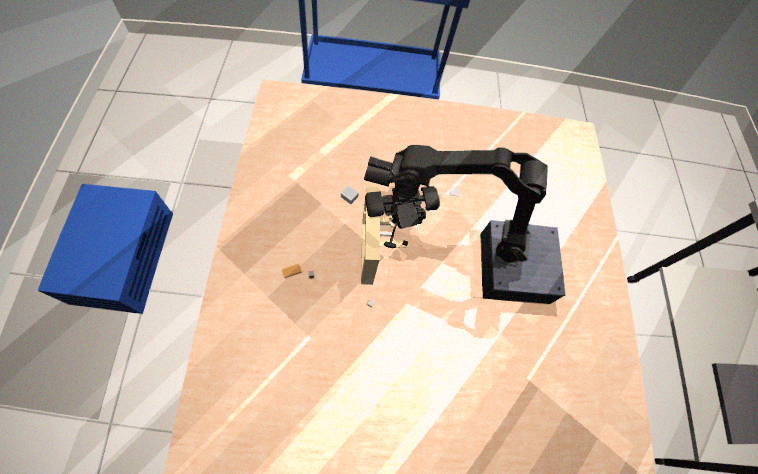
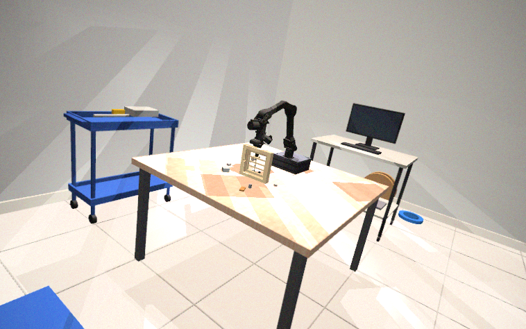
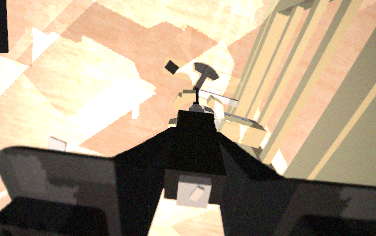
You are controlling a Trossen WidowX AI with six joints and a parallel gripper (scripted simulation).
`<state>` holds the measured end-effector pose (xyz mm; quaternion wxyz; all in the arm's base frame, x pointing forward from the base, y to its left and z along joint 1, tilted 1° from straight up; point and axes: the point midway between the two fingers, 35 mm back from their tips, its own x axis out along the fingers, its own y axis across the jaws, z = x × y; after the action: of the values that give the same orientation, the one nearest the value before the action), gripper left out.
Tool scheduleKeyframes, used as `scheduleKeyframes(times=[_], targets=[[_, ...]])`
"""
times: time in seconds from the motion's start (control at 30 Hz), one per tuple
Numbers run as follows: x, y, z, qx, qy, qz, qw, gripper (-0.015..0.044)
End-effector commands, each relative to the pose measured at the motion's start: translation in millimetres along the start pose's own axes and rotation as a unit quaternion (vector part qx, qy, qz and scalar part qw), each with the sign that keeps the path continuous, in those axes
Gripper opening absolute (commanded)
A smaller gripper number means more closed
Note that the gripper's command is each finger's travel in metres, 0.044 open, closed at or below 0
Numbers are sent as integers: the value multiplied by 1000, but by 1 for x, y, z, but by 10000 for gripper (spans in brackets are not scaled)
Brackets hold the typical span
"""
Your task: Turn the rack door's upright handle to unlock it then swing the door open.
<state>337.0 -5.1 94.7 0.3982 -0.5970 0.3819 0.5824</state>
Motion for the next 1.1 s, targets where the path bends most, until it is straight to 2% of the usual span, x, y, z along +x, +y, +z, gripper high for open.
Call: scheduleKeyframes(times=[0.0,0.23,1.07], targets=[[0,0,0,-1,-1,0,1000,35],[0,0,1,6,-1,0,1000,19],[0,21,18,252,-2,1,968,19]])
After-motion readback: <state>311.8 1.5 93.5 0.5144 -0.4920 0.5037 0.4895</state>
